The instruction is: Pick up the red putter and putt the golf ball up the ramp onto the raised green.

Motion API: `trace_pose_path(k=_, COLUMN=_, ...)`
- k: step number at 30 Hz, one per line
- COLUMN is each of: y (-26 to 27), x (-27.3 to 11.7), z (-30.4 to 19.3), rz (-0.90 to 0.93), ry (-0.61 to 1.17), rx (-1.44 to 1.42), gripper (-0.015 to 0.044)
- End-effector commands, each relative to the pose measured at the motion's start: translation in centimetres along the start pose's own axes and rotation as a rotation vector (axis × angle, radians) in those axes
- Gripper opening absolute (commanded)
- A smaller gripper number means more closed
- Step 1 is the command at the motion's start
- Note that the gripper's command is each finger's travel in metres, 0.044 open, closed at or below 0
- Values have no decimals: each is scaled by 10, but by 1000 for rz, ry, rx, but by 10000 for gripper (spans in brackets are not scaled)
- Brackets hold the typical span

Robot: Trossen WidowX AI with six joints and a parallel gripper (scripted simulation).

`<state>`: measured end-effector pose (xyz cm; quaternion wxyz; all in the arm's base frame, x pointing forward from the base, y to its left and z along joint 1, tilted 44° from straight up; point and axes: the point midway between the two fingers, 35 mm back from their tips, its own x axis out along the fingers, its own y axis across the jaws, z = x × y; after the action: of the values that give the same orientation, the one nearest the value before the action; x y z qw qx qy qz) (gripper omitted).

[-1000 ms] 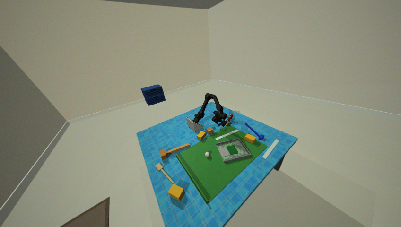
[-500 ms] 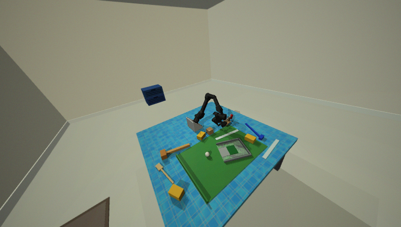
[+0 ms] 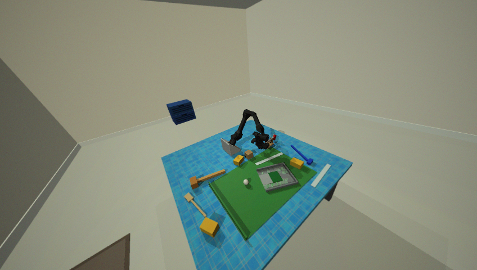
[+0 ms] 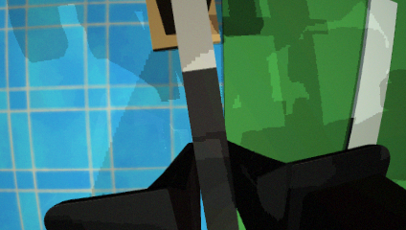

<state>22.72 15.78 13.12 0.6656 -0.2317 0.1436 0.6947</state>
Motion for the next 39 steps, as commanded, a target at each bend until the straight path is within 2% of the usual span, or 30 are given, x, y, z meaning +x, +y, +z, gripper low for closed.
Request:
trace_pose_path(k=1, y=0, x=0, z=0, rz=0, ry=0, rx=-2, gripper=0)
trace_pose_path(k=29, y=0, x=-96, z=25, rz=2, ry=4, rx=2, gripper=0)
trace_pose_path(k=31, y=-2, x=-90, z=17, rz=-1, ry=19, rx=34, gripper=0)
trace_pose_path(k=39, y=-20, x=-112, z=-38, rz=-51, ry=94, rx=406, gripper=0)
